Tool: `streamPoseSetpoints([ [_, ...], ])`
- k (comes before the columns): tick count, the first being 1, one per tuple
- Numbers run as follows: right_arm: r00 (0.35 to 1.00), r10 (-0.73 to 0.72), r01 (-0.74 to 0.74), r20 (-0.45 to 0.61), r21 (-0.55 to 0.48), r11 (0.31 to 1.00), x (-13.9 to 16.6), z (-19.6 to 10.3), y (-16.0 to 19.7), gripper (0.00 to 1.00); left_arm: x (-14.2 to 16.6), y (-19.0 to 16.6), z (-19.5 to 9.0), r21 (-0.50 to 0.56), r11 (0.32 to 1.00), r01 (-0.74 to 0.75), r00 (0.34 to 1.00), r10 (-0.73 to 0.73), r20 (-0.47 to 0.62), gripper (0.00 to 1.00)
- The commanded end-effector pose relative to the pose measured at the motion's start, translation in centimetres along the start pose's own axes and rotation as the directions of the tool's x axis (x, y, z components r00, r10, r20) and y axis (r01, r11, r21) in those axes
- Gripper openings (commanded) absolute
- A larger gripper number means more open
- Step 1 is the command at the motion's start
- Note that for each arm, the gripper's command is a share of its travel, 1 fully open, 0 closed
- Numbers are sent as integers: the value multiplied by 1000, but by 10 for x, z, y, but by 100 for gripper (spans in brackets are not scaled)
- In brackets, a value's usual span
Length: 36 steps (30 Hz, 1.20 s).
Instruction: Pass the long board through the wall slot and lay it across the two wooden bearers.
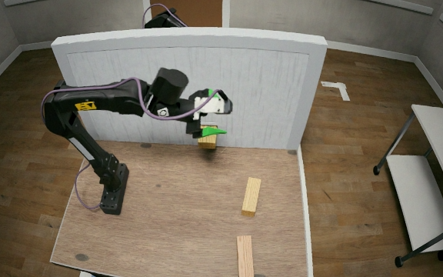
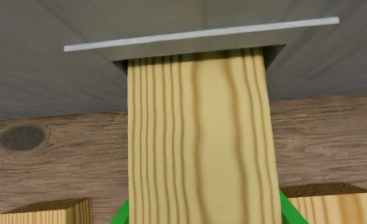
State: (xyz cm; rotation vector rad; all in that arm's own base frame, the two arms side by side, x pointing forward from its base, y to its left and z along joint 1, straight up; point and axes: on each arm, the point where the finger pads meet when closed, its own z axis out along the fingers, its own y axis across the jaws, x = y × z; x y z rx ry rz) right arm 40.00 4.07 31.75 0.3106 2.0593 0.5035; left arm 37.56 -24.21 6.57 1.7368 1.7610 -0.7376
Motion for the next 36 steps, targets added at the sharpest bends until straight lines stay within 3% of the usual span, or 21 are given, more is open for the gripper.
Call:
streamPoseSetpoints([
  [1, 934, -220, 220, 281, 30, 975, -53, -20, 7, 78, -28, 4, -13, -24, 999, -43, 997, 44, 56, 0],
  [5, 863, -338, 325, 376, 100, 941, -68, -40, 13, 78, -28, 4, -13, -24, 999, -43, 997, 44, 56, 0],
  [11, 697, -506, 426, 508, 274, 862, -99, -89, 17, 78, -28, 4, -13, -24, 999, -43, 997, 44, 56, 0],
  [12, 664, -545, 450, 512, 308, 838, -93, -82, 13, 78, -28, 4, -13, -24, 999, -43, 997, 44, 56, 0],
  [15, 677, -546, 449, 494, 310, 838, -88, -71, 4, 78, -28, 4, -13, -24, 999, -43, 997, 44, 56, 0],
  [17, 747, -485, 431, 455, 224, 874, -74, -57, 4, 78, -28, 4, -13, -24, 999, -43, 997, 44, 56, 0],
  [21, 678, -468, 426, 566, 216, 878, -99, -95, 27, 78, -28, 4, -13, -24, 999, -43, 997, 44, 56, 0],
  [33, 684, -463, 423, 563, 211, 881, -106, -85, 30, 78, -28, 4, -13, -24, 999, -43, 997, 44, 56, 0],
  [34, 684, -463, 423, 563, 211, 881, -106, -85, 30, 78, -10, -5, -16, 4, 1000, -13, 999, 13, 40, 0],
  [36, 684, -463, 423, 563, 211, 881, -106, -85, 30, 78, -8, -6, -18, 6, 1000, -16, 999, 16, 40, 0],
])
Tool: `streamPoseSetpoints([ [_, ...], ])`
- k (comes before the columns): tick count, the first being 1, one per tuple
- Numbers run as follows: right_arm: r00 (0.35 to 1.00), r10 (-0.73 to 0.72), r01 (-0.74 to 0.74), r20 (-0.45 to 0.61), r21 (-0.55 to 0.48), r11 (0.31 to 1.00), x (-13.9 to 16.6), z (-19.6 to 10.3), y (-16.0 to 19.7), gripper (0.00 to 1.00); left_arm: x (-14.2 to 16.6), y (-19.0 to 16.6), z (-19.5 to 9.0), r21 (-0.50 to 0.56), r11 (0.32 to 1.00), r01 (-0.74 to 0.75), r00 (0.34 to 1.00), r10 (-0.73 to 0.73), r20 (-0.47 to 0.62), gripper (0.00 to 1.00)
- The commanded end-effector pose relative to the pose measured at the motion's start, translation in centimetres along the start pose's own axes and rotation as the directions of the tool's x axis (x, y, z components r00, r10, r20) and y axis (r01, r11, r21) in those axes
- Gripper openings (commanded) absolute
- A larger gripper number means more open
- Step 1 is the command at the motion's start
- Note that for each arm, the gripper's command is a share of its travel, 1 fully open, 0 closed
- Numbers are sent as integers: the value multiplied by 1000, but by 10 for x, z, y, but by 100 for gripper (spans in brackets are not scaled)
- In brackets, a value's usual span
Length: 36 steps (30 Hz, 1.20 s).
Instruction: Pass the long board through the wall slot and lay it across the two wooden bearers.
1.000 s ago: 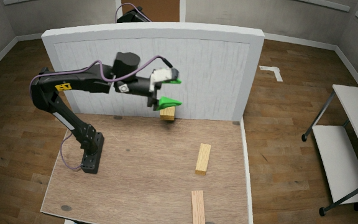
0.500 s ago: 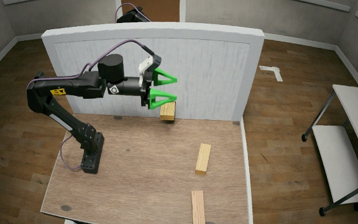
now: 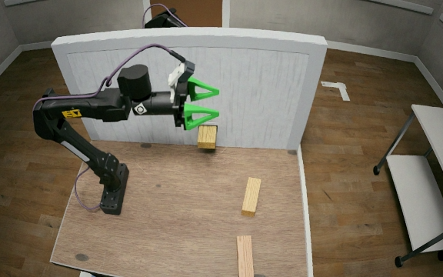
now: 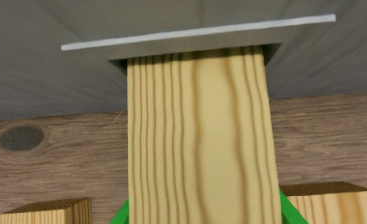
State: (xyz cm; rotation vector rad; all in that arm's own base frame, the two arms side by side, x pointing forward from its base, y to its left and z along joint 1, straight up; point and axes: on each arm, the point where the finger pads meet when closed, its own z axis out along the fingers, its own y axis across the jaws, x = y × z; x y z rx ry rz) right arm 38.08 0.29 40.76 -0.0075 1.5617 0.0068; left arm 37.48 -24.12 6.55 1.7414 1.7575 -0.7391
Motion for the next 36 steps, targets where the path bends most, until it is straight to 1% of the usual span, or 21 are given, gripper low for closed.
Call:
streamPoseSetpoints([
  [1, 993, 0, 1, 120, -10, 1000, -43, 1, 1, 78, -3, -9, -17, 12, 1000, -1, 999, 1, 36, 0],
  [3, 993, 0, 1, 120, -10, 1000, -43, 1, 1, 78, -9, 2, -25, -12, 1000, -23, 999, 24, 43, 0],
  [6, 993, 0, 1, 120, -10, 1000, -43, 1, 1, 78, 2, -6, -26, 5, 1000, -3, 999, 2, 36, 0],
  [8, 993, 0, 1, 120, -10, 1000, -43, 1, 1, 78, -1, -1, -31, -8, 1000, -16, 999, 16, 41, 0],
  [12, 993, 0, 1, 120, -10, 1000, -43, 1, 1, 78, 0, -1, -32, -12, 1000, -7, 999, 8, 40, 0],
  [14, 993, 0, 1, 120, -10, 1000, -43, 1, 1, 78, 9, -10, -32, 10, 1000, 1, 999, -2, 36, 0],
  [16, 993, 0, 1, 120, -10, 1000, -43, 1, 1, 78, 0, 4, -41, -21, 999, -31, 998, 31, 45, 0],
  [26, 993, 0, 1, 120, -10, 1000, -43, 1, 1, 78, 10, 2, -54, -21, 999, -31, 998, 32, 52, 0],
  [29, 993, 0, 1, 120, -10, 1000, -43, 1, 1, 78, 10, 4, -54, -29, 999, -25, 998, 26, 50, 0],
  [30, 993, 0, 1, 120, -10, 1000, -43, 1, 1, 78, 15, -1, -53, -11, 1000, -21, 998, 21, 51, 0],
  [31, 993, 0, 1, 120, -10, 1000, -43, 1, 1, 78, 10, 3, -59, -27, 999, -39, 998, 40, 55, 0],
  [36, 993, 0, 1, 120, -10, 1000, -43, 1, 1, 78, 12, 6, -68, -36, 998, -49, 997, 51, 60, 0],
])
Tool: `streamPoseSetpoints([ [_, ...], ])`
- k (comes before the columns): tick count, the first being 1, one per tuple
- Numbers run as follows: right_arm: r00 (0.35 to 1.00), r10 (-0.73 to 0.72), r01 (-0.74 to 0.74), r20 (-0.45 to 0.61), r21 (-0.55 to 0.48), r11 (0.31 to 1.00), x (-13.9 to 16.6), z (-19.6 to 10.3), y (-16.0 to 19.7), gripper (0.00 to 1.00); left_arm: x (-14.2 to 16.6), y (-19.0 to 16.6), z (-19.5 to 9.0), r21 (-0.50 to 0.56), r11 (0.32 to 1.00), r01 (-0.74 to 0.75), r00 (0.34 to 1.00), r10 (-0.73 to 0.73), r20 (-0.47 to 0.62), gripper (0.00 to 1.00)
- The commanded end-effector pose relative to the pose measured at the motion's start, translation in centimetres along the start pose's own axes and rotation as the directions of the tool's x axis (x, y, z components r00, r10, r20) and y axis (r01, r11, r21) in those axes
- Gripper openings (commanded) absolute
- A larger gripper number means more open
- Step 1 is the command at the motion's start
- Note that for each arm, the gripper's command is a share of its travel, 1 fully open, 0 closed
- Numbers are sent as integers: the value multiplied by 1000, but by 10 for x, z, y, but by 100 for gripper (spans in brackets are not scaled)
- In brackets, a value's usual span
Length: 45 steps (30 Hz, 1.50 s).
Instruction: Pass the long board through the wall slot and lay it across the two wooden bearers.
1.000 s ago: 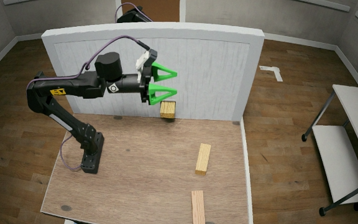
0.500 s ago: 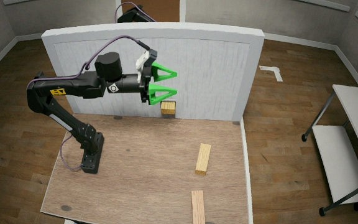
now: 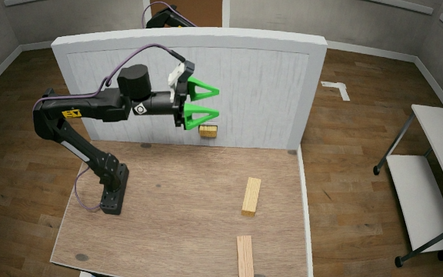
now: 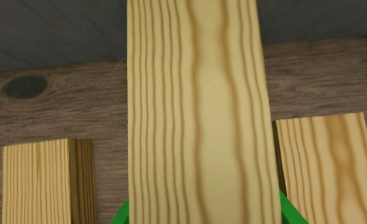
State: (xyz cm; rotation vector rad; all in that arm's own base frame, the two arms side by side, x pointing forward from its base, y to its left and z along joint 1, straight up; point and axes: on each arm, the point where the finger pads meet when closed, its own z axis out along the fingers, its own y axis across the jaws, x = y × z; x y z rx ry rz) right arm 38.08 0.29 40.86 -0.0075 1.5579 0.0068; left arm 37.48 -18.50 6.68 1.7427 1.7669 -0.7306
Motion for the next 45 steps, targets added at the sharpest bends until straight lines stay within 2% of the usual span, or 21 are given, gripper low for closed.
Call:
streamPoseSetpoints([
  [1, 993, 0, 1, 116, -10, 1000, -42, 1, 1, 78, -24, 6, -29, -34, 998, -52, 996, 54, 70, 0],
  [22, 993, 0, 1, 116, -10, 1000, -42, 1, 1, 78, -5, 7, -52, -39, 998, -51, 995, 54, 80, 0],
  [29, 993, 0, 1, 116, -10, 1000, -42, 1, 1, 78, 11, 6, -45, -4, 1000, -23, 996, 23, 88, 0],
  [32, 993, 0, 1, 116, -10, 1000, -42, 1, 1, 78, 5, 8, -57, -28, 998, -49, 995, 51, 91, 0],
  [34, 993, 0, 1, 116, -10, 1000, -42, 1, 1, 78, 16, 6, -50, -2, 1000, -22, 995, 22, 95, 0],
  [42, 993, 0, 1, 116, -10, 1000, -42, 1, 1, 78, 16, 10, -67, -35, 999, -36, 994, 40, 101, 0],
  [45, 993, 0, 1, 116, -10, 1000, -42, 1, 1, 78, 19, 7, -65, -18, 999, -36, 993, 37, 108, 0],
])
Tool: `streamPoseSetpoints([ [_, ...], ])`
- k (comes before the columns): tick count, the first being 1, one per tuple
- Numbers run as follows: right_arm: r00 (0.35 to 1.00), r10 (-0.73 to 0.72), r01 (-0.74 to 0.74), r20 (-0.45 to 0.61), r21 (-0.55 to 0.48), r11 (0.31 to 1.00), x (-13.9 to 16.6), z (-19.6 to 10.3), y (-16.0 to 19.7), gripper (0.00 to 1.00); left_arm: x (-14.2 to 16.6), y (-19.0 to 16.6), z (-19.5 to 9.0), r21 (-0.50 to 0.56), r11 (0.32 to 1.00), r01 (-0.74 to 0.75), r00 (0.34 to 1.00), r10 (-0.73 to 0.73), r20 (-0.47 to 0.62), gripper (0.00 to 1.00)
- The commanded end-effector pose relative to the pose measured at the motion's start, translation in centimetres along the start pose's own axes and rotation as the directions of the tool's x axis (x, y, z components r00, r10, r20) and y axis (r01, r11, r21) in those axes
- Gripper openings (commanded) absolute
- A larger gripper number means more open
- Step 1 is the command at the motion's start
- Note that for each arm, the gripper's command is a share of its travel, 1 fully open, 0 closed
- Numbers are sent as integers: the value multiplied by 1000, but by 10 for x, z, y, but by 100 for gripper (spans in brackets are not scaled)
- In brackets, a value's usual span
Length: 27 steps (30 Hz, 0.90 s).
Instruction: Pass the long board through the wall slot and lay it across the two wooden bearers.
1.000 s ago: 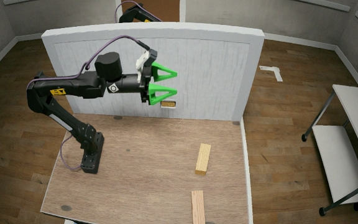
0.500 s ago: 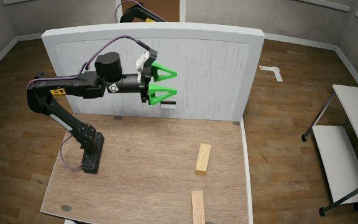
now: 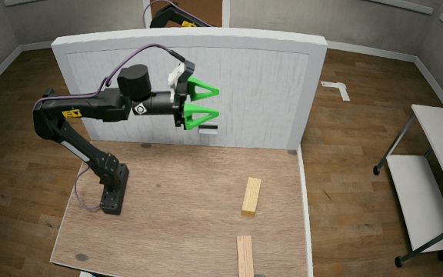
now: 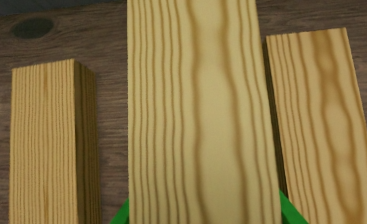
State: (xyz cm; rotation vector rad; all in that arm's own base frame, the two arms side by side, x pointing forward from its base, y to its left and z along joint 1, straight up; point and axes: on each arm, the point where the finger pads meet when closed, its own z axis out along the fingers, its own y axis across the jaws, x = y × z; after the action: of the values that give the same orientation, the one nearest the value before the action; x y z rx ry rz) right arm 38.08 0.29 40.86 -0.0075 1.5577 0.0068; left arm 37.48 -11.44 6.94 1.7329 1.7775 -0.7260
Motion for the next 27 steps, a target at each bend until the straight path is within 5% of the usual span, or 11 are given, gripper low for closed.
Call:
streamPoseSetpoints([
  [1, 993, 0, 1, 116, -10, 1000, -42, 1, 1, 78, -23, 6, -10, 1, 1000, -31, 993, 31, 113, 0],
  [22, 993, 0, 1, 116, -10, 1000, -42, 1, 1, 78, -36, 9, -29, -41, 997, -72, 991, 76, 114, 0],
  [27, 993, 0, 1, 116, -10, 1000, -42, 1, 1, 78, -14, 8, -32, -30, 999, -40, 992, 44, 116, 0],
])
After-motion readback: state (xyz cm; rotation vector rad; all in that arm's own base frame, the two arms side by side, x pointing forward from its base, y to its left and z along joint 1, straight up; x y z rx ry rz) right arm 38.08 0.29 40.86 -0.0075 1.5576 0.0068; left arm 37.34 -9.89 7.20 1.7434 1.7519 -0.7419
